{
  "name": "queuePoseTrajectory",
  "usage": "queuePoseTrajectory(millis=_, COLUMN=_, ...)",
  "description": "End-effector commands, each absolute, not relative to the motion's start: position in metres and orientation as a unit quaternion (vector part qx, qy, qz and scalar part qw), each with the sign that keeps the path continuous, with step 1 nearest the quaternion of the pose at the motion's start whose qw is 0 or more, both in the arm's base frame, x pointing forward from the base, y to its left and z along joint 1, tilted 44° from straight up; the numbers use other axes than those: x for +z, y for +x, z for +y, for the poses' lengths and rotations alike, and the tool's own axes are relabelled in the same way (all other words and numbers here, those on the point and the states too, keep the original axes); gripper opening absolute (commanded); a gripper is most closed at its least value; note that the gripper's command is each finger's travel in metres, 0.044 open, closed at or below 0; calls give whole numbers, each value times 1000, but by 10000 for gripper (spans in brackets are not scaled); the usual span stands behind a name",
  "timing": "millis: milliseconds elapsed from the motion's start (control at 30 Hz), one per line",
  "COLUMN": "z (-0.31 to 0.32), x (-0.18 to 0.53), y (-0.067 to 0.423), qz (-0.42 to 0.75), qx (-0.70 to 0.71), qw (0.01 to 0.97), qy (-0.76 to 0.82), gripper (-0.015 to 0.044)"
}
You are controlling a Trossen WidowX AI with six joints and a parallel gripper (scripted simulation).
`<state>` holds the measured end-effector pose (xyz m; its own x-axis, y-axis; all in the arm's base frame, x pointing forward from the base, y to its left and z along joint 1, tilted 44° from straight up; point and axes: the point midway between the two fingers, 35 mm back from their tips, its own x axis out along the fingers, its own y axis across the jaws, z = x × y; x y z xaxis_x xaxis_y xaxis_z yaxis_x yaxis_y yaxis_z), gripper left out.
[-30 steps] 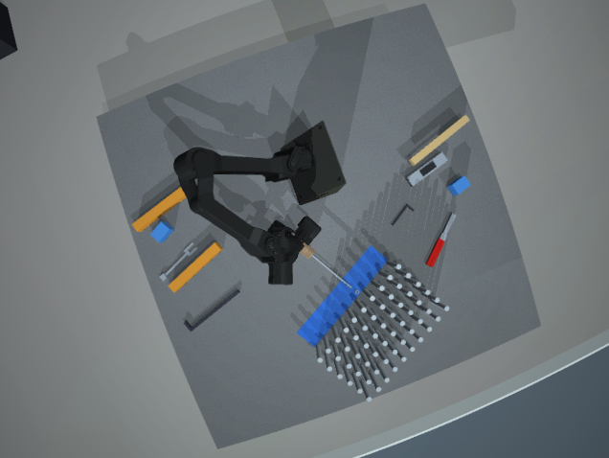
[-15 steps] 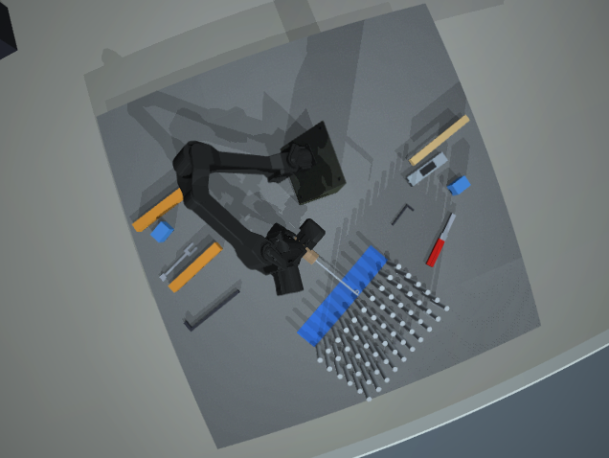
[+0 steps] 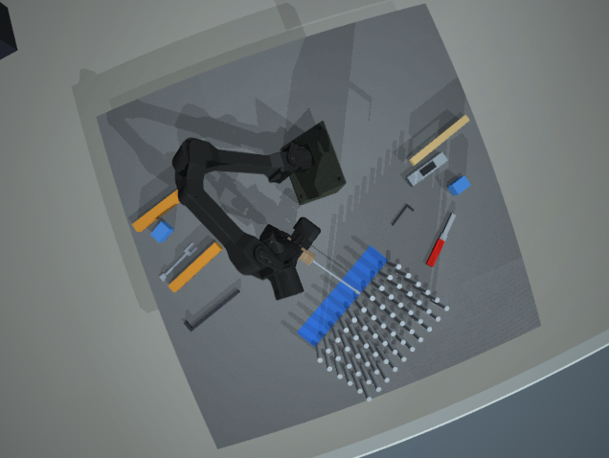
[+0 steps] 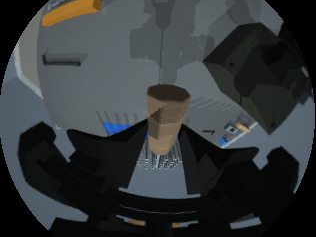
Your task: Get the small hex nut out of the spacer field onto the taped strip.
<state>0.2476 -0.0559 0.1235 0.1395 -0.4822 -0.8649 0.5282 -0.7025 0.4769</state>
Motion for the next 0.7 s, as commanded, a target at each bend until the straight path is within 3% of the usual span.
queuePoseTrajectory(millis=0, z=-66, x=134, y=248, qz=34, qx=-654, qw=411, qy=635, gripper=0)
queuePoseTrajectory(millis=667, z=-128, x=179, y=228, qz=158, qx=-656, qw=545, qy=497, gripper=0)
